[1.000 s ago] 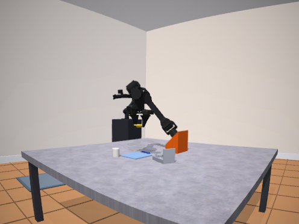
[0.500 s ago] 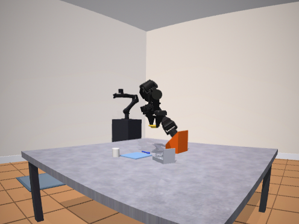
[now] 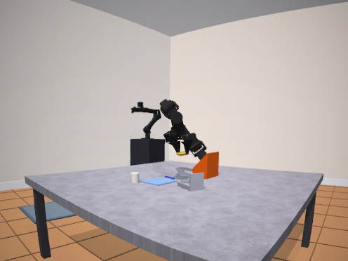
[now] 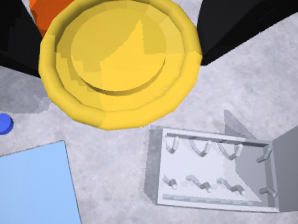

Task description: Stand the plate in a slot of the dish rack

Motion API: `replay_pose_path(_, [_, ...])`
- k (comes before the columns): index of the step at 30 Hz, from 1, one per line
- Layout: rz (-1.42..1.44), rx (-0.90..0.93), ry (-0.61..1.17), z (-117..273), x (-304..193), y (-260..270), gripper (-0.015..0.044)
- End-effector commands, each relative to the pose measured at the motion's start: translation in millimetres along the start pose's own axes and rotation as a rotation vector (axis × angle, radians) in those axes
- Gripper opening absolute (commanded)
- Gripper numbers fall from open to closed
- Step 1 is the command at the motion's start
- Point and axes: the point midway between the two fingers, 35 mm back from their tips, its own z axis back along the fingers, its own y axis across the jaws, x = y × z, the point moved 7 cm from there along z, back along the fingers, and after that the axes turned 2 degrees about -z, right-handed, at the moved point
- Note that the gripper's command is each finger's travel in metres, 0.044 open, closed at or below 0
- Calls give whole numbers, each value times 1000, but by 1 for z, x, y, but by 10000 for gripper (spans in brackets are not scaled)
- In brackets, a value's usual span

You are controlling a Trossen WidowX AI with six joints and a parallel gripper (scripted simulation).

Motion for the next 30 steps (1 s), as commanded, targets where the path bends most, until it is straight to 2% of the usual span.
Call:
replay_pose_path(1, [83, 60, 58, -13, 3, -2, 0])
replay_pose_path(16, [349, 310, 166, -53, 12, -10, 0])
replay_pose_path(30, [583, 580, 129, -86, 18, -19, 0])
